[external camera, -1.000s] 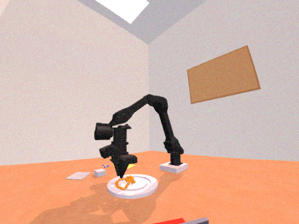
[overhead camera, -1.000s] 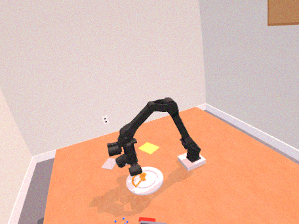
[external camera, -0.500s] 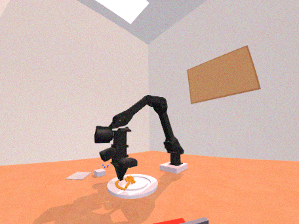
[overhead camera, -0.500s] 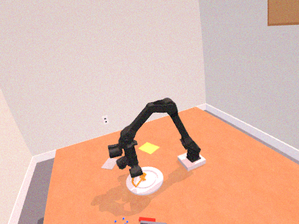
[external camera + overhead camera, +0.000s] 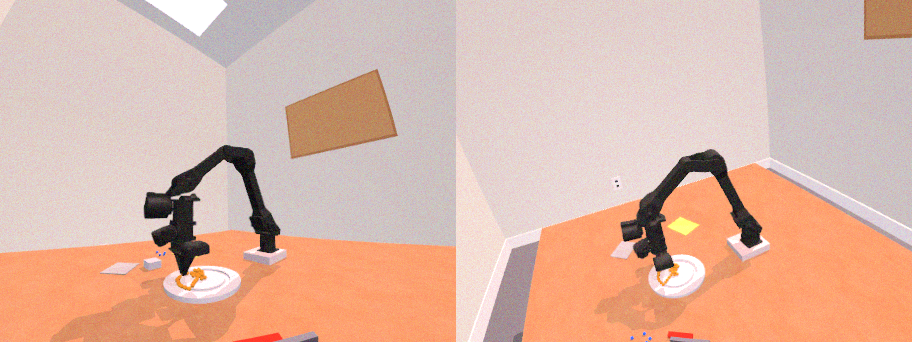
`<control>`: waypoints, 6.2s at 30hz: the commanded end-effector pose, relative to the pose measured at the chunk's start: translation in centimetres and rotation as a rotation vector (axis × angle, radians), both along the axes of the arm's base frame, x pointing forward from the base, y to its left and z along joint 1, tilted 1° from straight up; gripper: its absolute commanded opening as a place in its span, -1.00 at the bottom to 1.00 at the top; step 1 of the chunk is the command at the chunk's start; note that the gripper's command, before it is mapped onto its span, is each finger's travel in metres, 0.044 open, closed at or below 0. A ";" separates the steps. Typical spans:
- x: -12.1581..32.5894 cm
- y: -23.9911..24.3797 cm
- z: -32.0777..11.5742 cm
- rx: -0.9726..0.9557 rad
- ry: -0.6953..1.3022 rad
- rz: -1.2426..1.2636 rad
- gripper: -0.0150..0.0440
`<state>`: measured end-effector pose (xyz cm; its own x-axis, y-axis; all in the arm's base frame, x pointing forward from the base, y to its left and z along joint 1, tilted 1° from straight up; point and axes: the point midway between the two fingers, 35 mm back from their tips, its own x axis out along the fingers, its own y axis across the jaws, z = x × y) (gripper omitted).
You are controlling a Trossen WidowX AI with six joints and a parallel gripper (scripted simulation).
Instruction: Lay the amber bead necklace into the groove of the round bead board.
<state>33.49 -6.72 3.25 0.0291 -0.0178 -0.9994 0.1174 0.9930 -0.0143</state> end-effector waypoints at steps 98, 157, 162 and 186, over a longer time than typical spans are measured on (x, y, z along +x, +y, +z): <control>-1.1 0.1 3.0 0.021 -0.013 -0.651 -0.08; -1.0 0.0 0.0 0.018 -0.010 -0.644 -0.49; -1.0 0.0 0.0 0.018 -0.010 -0.644 -0.49; -1.4 -1.3 0.1 0.019 -0.013 -0.651 -0.49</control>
<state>32.08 -7.95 3.70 0.0297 -0.0194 -0.9994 0.6984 0.7156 0.0069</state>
